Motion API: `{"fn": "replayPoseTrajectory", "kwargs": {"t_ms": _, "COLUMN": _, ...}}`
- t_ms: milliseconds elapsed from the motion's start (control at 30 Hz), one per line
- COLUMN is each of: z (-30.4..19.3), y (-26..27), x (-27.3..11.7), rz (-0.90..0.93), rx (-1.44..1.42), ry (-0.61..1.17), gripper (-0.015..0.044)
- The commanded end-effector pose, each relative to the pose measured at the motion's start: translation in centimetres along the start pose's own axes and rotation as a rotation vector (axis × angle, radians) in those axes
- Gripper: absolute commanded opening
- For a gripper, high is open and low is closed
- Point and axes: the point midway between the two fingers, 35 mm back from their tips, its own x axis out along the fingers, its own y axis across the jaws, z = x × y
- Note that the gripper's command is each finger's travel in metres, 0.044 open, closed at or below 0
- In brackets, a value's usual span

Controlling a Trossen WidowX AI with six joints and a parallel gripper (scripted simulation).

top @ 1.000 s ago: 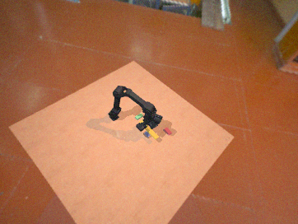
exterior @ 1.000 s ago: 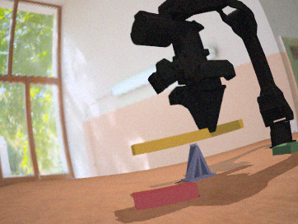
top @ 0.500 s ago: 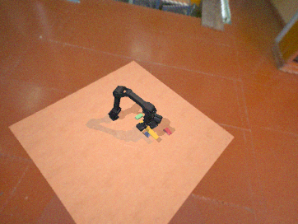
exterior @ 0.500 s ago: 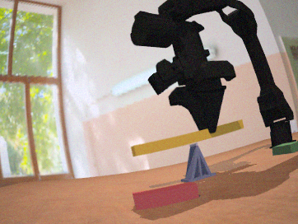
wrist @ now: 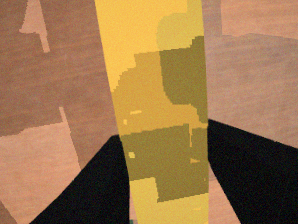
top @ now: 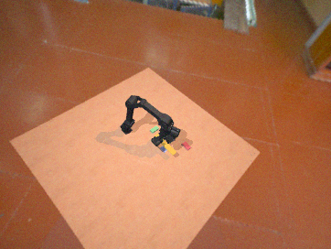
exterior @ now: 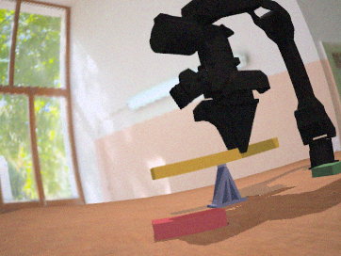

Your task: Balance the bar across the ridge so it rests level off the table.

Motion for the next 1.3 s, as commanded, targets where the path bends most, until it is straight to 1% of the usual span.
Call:
{"fn": "replayPoseTrajectory", "kwargs": {"t_ms": 0, "z": 0.05, "y": -0.04, "x": 0.06, "rz": -0.002, "rx": -0.003, "ry": -0.002, "gripper": 0.0}}
{"fn": "replayPoseTrajectory", "kwargs": {"t_ms": 1267, "z": -0.01, "y": -0.06, "x": 0.37, "rz": -0.002, "rx": -0.003, "ry": -0.002, "gripper": 0.0}}
